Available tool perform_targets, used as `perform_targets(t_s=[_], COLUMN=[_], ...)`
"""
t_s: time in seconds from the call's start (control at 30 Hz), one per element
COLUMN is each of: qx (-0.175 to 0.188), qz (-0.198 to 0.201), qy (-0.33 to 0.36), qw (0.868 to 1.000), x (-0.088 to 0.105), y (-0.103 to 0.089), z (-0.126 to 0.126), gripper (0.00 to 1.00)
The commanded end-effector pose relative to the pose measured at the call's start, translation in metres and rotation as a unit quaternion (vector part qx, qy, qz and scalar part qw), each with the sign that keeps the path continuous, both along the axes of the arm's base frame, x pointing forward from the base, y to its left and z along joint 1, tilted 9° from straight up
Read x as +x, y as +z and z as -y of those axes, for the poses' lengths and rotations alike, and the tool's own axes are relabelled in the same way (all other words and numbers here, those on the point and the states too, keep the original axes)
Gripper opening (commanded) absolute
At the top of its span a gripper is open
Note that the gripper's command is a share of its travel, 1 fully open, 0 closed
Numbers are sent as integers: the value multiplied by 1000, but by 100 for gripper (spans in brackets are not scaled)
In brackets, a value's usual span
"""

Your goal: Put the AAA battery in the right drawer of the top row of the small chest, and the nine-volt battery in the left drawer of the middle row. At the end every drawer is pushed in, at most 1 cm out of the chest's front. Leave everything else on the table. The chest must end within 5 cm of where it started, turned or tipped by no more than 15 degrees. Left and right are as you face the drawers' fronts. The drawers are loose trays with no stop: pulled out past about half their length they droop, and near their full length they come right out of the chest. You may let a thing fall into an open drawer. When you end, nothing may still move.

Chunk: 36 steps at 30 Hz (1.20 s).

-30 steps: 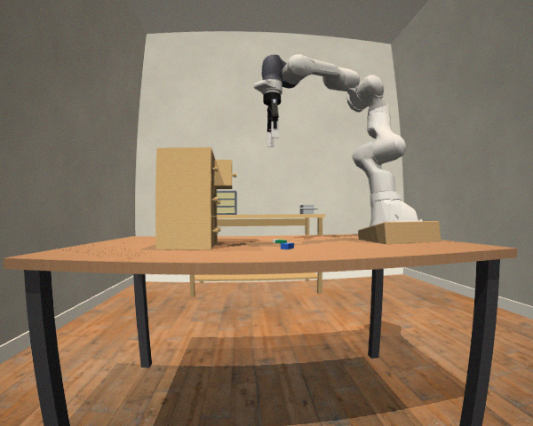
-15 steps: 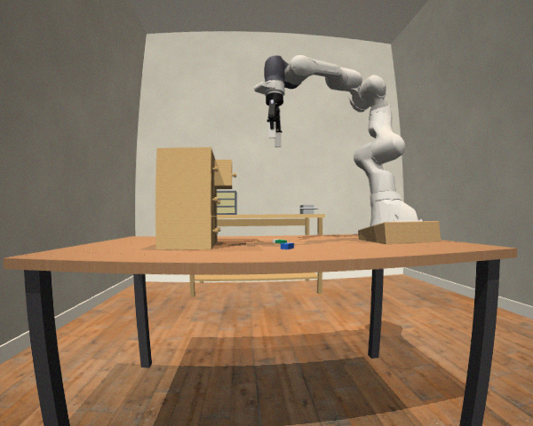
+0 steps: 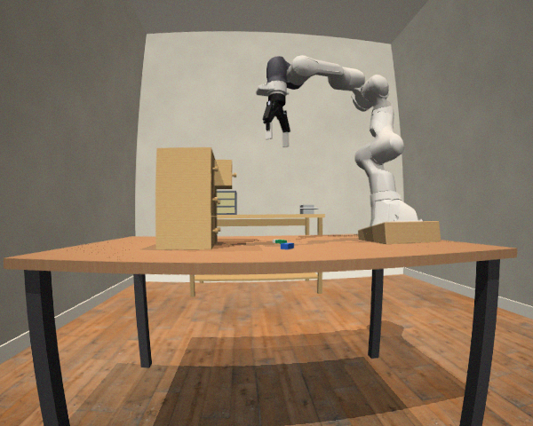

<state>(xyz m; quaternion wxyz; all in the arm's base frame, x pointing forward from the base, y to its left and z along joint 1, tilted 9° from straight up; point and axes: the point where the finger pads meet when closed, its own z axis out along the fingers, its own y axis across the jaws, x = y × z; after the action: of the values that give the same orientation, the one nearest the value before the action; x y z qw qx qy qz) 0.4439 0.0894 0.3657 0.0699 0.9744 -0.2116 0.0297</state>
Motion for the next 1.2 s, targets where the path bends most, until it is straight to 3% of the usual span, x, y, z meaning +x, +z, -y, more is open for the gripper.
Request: perform_targets(t_s=[0.0,0.1,0.17,0.3,0.33,0.37,0.47,0.5,0.53,0.67,0.7,0.77,0.87,0.9,0.97,1.07,1.1,1.17], qx=[8,9,11,11,13,14,14,15,16,17,17,19,19,19,21,21,21,21], qz=[18,19,29,29,37,39,39,46,48,50,56,60,60,67,70,70,77,77], qy=[-124,-130,-197,-200,-257,-270,-271,-319,-332,-344,-391,-417,-417,-463,-486,-486,-532,-532], qw=[992,991,980,979,966,962,962,946,942,937,919,907,907,883,871,871,843,843], x=[-4,-4,-7,-7,-11,-11,-11,-15,-15,-15,-20,-20,-20,-24,-24,-24,-28,-28], y=[0,0,1,1,1,1,1,1,1,1,1,1,1,1,1,1,1,1], z=[0,0,2,2,4,4,4,6,6,6,8,8,8,10,10,10,12,12], gripper=[100,100,100,100,100,100,100,100,100,100,100,100,100,100,100,100,100,100])
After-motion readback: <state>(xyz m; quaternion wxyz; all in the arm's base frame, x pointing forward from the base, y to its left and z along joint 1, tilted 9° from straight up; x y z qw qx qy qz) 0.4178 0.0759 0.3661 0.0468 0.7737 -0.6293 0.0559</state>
